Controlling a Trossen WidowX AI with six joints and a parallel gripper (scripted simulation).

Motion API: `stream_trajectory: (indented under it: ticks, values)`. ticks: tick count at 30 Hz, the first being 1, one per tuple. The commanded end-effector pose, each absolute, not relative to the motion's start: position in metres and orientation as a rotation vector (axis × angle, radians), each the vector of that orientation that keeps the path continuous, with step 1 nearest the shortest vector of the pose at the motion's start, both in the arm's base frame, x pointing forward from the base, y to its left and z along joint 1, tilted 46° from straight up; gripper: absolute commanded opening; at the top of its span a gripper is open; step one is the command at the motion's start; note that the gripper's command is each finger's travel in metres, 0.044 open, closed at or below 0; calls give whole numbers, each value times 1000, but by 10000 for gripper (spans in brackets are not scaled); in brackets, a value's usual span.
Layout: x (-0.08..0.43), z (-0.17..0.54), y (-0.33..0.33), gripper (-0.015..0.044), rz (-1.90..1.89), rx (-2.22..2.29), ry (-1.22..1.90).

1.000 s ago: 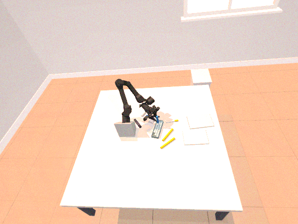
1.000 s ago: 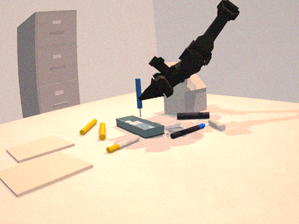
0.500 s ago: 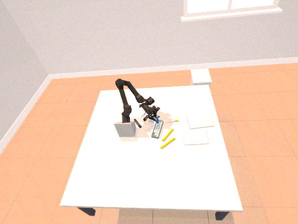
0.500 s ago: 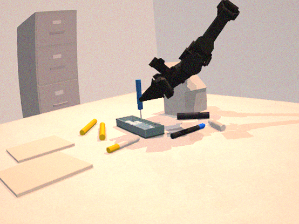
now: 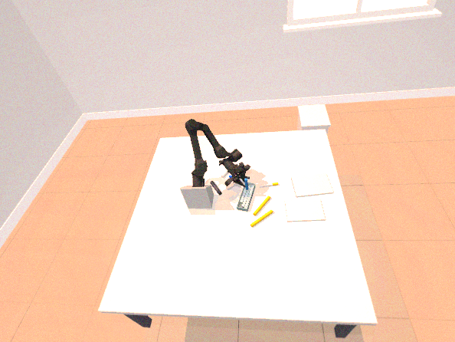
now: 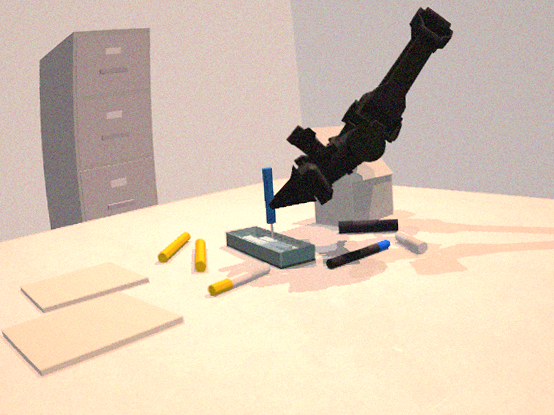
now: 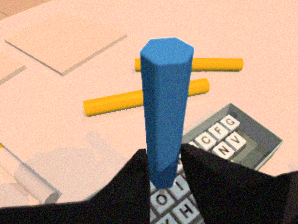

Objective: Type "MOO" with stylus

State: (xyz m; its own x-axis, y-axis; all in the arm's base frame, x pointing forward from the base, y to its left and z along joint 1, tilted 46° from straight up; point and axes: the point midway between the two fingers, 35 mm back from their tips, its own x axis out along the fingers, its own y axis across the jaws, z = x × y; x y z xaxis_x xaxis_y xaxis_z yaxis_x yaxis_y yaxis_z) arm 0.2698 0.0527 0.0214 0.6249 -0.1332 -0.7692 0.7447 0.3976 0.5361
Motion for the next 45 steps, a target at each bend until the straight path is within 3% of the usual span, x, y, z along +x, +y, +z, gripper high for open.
stream_trajectory:
  ticks: [1, 45]
  values:
    - [271, 21, 53, 81, -621, 1021, 699]
    - [272, 23, 52, 81, -621, 1021, 700]
